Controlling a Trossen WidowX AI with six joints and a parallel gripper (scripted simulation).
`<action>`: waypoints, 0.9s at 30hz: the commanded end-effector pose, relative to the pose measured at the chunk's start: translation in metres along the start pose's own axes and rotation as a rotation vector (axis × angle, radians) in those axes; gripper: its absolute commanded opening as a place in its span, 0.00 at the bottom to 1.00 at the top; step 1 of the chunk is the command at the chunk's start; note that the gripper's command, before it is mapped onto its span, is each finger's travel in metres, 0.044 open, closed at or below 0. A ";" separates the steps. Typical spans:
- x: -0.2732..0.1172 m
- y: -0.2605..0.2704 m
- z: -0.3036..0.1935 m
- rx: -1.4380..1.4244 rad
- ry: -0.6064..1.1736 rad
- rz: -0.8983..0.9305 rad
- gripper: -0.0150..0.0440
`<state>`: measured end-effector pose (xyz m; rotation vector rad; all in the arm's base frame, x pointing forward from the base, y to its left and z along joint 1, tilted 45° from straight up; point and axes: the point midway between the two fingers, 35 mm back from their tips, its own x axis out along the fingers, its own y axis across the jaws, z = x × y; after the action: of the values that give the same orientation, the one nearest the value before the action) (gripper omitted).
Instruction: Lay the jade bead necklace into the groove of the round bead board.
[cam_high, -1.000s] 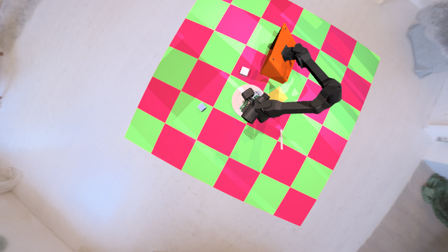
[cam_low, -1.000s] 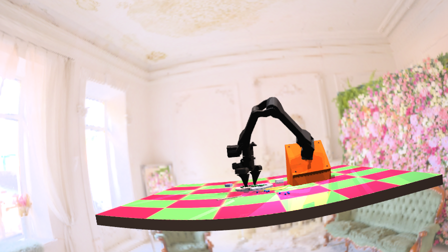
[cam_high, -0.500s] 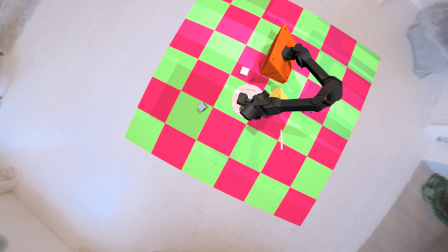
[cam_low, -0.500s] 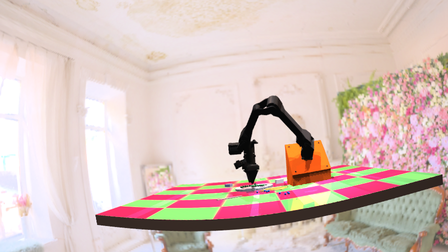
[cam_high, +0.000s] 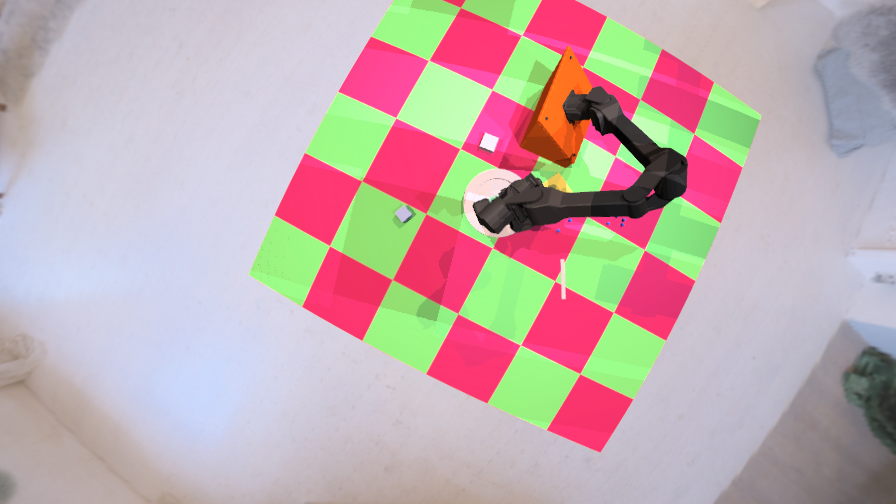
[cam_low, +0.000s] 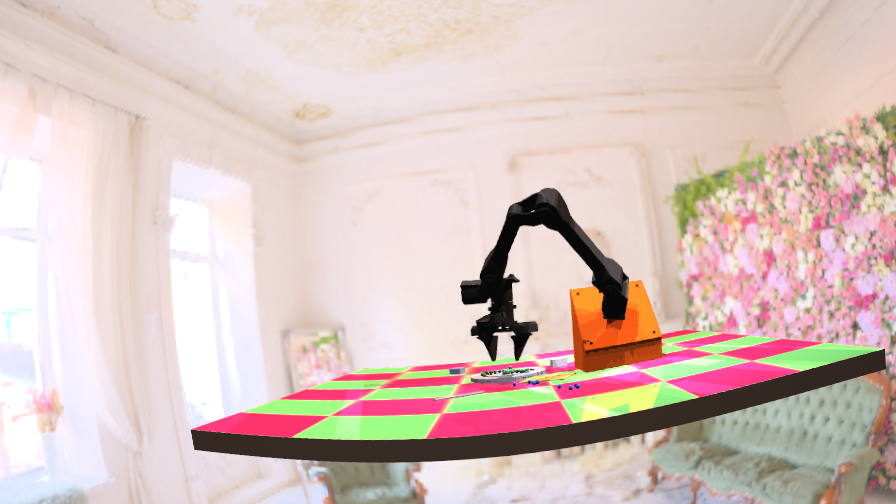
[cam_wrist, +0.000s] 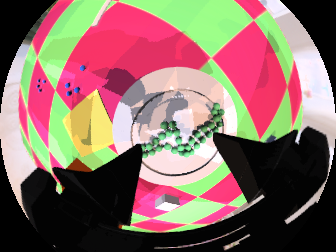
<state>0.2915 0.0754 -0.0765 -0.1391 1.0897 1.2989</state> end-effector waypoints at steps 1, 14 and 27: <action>-0.008 0.011 -0.020 -0.707 0.012 0.024 0.90; -0.008 0.011 -0.020 -0.707 0.012 0.024 0.90; 0.000 0.008 -0.017 -0.715 0.014 0.014 0.90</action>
<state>0.2744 0.0683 -0.0823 -0.6739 0.5943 1.6564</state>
